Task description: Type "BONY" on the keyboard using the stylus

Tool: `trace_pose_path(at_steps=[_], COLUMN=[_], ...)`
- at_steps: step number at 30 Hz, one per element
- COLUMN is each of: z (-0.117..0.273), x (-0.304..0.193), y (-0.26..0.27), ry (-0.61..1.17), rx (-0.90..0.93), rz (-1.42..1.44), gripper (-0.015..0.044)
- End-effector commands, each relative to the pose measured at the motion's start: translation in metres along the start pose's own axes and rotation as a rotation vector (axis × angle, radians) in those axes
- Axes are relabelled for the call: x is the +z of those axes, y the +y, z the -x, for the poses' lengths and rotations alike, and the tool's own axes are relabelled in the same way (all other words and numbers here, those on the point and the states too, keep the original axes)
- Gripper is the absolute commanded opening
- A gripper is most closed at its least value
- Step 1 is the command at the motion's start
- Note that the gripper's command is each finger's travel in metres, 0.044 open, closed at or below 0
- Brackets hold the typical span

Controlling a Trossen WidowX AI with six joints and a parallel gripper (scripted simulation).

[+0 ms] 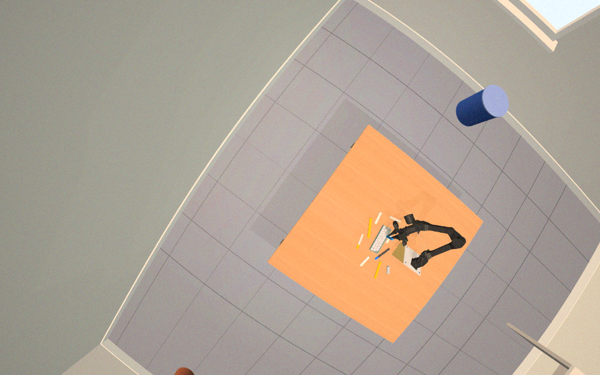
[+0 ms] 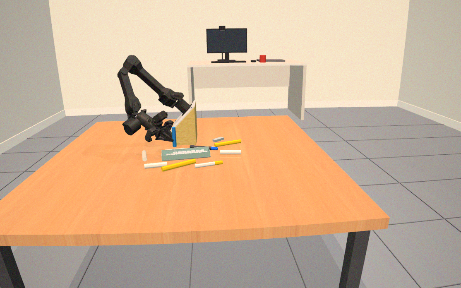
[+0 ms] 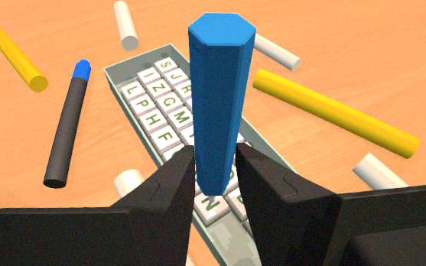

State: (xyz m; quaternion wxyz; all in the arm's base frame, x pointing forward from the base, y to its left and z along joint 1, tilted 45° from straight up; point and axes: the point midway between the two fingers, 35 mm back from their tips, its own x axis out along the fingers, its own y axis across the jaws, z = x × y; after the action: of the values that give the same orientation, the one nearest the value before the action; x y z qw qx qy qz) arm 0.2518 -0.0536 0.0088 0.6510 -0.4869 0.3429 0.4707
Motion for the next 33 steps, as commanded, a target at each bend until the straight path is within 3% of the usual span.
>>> trace_pose_path(at_steps=[1, 19, 33], z=[-0.001, -0.002, 0.016], x=[-0.001, -0.003, 0.03], y=[0.0, 0.0, -0.002], ry=[-0.005, -0.004, -0.006], rx=[-0.001, -0.001, -0.002], rz=[0.006, 0.006, 0.006], gripper=[0.0081, 0.0081, 0.0081])
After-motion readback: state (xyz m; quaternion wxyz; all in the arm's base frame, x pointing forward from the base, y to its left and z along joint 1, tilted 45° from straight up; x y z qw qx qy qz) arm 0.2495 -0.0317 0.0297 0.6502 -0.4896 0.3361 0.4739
